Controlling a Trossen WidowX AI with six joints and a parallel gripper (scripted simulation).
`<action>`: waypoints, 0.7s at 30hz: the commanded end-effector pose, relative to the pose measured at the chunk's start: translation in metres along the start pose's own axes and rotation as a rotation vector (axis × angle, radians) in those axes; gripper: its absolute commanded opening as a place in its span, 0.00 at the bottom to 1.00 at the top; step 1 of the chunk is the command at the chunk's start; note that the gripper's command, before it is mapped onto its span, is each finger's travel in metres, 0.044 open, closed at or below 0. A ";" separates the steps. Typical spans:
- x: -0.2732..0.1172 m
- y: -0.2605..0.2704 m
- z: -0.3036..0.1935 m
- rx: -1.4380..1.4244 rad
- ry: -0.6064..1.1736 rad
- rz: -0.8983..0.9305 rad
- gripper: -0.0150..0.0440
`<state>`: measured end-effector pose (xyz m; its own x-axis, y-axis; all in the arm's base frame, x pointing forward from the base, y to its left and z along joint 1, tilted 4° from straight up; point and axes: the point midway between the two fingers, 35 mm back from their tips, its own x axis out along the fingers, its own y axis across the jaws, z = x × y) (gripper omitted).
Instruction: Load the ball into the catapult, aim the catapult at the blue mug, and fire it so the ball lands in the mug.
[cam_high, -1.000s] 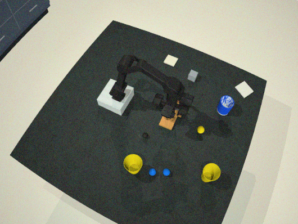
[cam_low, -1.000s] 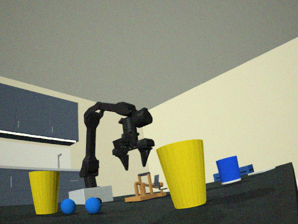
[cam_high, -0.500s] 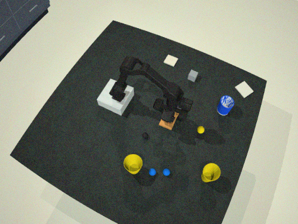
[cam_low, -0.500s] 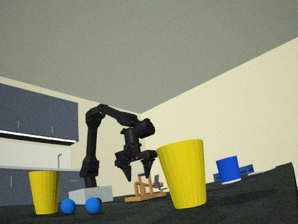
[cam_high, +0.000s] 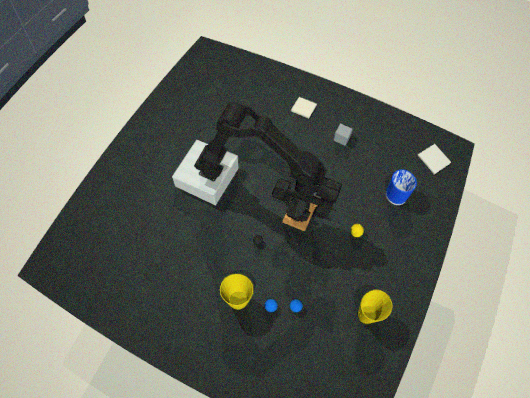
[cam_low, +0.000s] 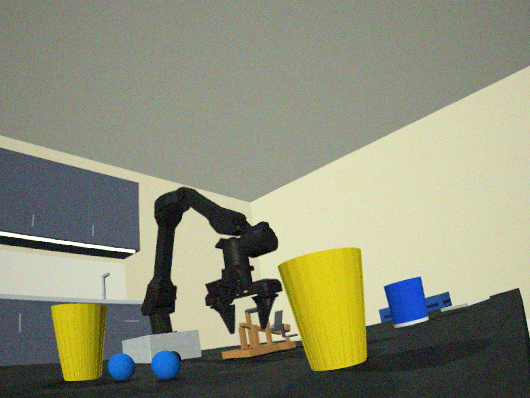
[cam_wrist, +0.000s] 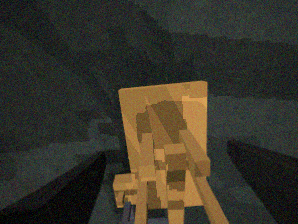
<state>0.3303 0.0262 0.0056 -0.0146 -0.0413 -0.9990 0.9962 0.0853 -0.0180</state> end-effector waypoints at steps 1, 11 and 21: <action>0.008 -0.003 0.001 0.001 -0.005 -0.007 1.00; 0.024 -0.004 0.000 0.001 -0.005 -0.008 1.00; 0.022 -0.002 0.000 0.002 0.000 -0.003 0.73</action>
<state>0.3277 0.0253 -0.0166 -0.0186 -0.0417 -0.9990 0.9963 0.0836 -0.0220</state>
